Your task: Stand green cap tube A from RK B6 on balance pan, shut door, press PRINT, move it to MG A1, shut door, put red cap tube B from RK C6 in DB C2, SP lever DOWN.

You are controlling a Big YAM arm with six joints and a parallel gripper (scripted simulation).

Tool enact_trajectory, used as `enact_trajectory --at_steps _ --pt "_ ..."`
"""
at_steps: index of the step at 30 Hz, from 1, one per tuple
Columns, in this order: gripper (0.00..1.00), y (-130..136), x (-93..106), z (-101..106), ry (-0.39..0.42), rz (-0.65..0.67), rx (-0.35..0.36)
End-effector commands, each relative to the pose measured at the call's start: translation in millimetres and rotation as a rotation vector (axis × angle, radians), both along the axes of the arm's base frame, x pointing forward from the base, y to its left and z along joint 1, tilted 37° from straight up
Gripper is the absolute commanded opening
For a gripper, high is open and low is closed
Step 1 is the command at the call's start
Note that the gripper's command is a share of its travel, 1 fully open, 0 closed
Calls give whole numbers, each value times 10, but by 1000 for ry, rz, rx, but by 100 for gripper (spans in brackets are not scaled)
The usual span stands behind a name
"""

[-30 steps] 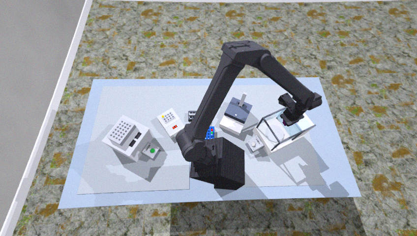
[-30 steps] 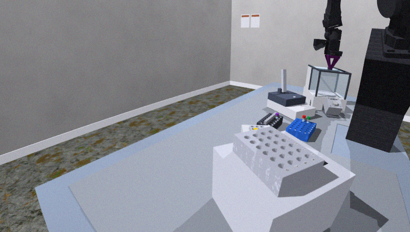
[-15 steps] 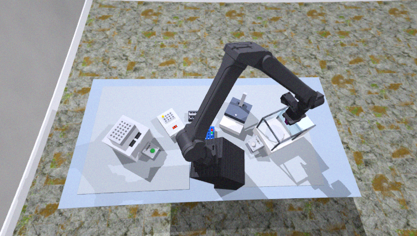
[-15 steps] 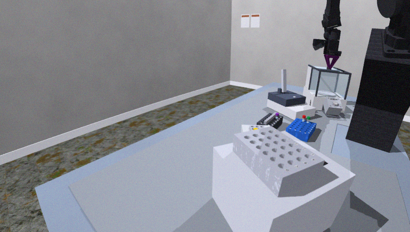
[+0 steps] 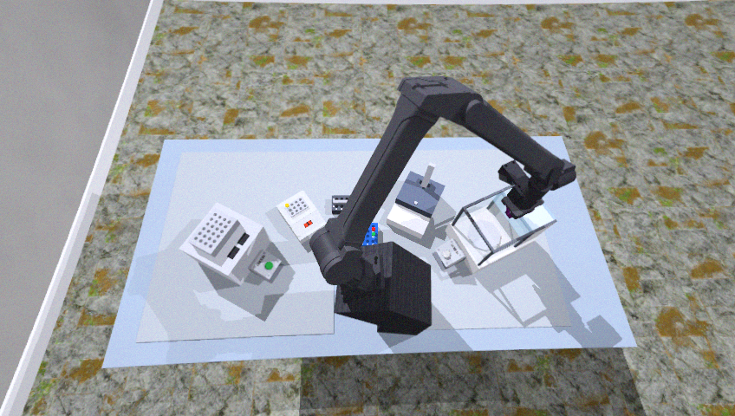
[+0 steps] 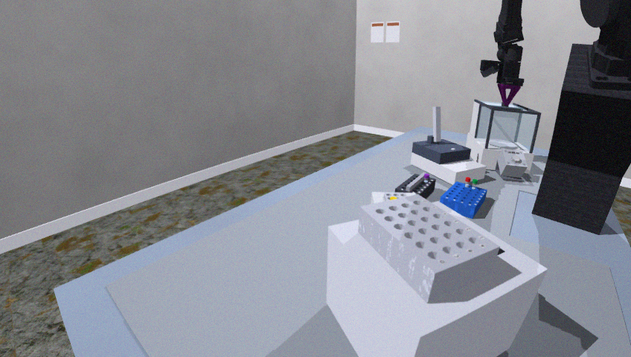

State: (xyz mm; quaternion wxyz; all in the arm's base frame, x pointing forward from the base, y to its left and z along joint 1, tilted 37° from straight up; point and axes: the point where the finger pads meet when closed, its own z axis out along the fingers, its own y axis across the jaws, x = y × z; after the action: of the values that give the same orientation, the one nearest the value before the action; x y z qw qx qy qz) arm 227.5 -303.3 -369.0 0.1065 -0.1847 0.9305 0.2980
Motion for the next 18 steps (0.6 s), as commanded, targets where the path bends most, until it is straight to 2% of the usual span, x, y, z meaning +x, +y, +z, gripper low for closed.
enact_trajectory --at_steps 1,18 --pt "6 -106 127 -57 1 2 -9" --pt "6 -221 190 -133 1 2 -10"
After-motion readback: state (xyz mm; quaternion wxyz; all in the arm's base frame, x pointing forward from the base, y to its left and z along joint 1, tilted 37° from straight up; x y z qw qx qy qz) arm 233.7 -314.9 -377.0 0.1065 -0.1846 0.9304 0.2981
